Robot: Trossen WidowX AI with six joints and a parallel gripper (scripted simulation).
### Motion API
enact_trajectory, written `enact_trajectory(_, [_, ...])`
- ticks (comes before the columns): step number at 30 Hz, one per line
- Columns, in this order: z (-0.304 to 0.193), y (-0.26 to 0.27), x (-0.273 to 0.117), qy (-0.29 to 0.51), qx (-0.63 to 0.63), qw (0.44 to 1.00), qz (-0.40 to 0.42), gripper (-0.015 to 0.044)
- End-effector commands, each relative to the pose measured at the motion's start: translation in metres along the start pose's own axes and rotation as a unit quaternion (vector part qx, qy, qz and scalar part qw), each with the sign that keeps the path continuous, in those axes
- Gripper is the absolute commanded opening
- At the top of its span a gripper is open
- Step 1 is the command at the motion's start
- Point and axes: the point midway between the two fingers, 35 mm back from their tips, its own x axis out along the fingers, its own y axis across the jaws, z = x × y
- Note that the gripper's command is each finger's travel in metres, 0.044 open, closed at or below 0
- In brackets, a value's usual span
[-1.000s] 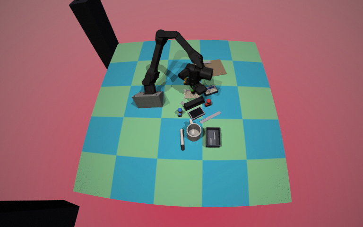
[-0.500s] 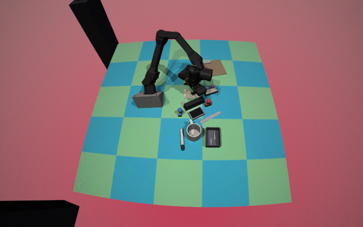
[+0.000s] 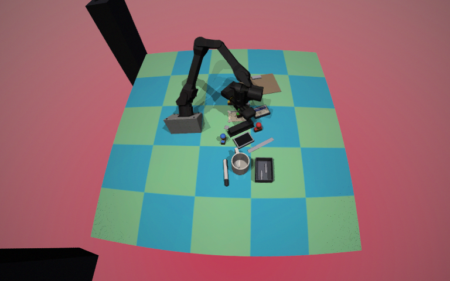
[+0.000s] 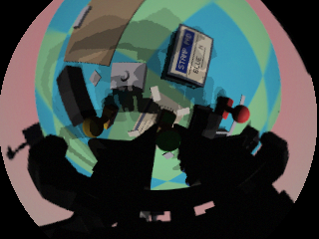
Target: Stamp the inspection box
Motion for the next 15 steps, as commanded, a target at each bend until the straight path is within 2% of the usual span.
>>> enact_trajectory(1, [-0.0008,0.0005,0.0034,0.0,0.004,1.0,0.002,0.0])
enact_trajectory(15, [-0.0011,0.0011,0.0076,-0.001,0.004,1.0,0.003,0.0])
